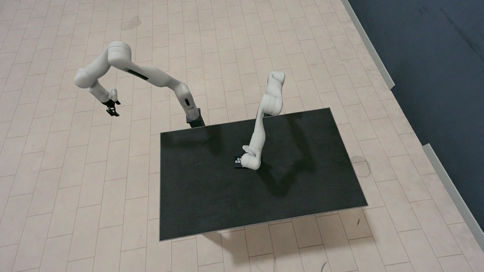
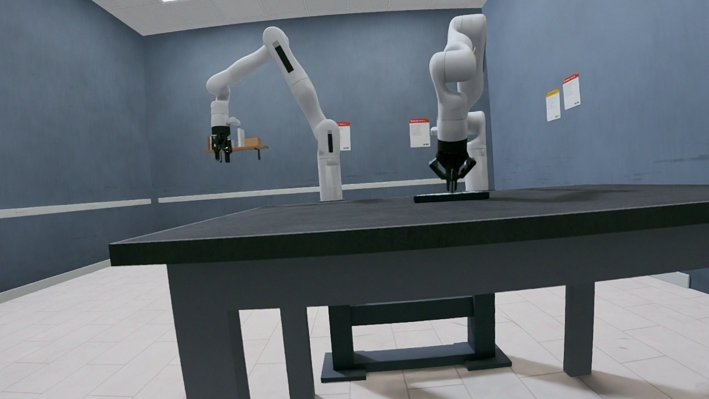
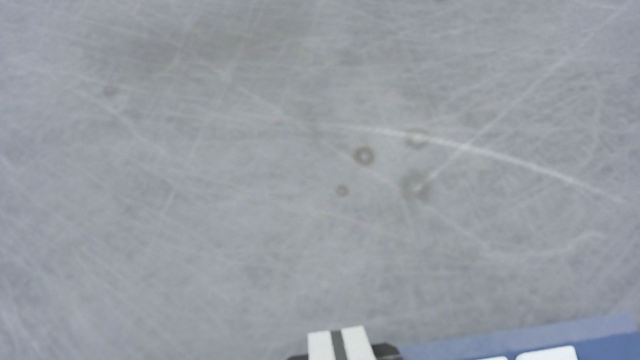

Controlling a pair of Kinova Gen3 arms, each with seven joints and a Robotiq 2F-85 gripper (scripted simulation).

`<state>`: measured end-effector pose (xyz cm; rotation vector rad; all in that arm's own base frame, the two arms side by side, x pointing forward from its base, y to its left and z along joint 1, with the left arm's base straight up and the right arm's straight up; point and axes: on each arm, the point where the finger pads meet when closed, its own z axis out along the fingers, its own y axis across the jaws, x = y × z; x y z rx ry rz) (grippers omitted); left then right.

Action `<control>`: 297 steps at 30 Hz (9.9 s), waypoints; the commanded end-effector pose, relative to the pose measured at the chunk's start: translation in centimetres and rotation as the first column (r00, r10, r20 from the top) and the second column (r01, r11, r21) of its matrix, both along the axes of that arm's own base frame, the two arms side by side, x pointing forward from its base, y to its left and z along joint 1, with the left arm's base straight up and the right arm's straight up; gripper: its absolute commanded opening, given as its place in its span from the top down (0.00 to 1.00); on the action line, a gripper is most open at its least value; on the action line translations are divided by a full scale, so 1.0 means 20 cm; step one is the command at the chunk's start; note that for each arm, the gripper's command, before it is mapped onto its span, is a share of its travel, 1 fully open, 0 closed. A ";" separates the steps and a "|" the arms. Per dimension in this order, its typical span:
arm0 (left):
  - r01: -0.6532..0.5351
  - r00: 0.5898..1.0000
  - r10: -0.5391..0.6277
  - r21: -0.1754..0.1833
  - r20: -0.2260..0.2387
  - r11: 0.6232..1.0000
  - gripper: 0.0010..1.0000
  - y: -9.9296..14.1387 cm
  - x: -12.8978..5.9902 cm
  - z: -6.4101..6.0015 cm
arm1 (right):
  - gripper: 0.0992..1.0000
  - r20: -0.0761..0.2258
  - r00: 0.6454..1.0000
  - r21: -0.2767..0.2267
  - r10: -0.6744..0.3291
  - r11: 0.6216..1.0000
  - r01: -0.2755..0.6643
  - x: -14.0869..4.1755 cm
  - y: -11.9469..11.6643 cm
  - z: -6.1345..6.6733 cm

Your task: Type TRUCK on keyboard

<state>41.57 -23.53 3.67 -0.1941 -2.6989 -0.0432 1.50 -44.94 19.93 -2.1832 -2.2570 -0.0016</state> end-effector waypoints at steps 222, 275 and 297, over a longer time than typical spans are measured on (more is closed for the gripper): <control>0.000 1.000 0.000 -0.001 0.002 1.000 0.90 0.09 0.02 0.06 | 0.00 0.000 1.000 -0.002 0.000 1.000 0.000 0.00 0.00 0.00; 0.000 1.000 0.000 -0.001 0.002 1.000 0.90 -0.40 0.12 0.02 | 0.00 0.000 1.000 -0.002 0.000 1.000 0.000 0.00 0.00 0.00; 0.000 1.000 0.000 -0.001 0.002 1.000 0.90 -0.40 0.12 0.01 | 0.00 0.000 1.000 -0.002 0.000 1.000 0.000 0.00 0.00 0.00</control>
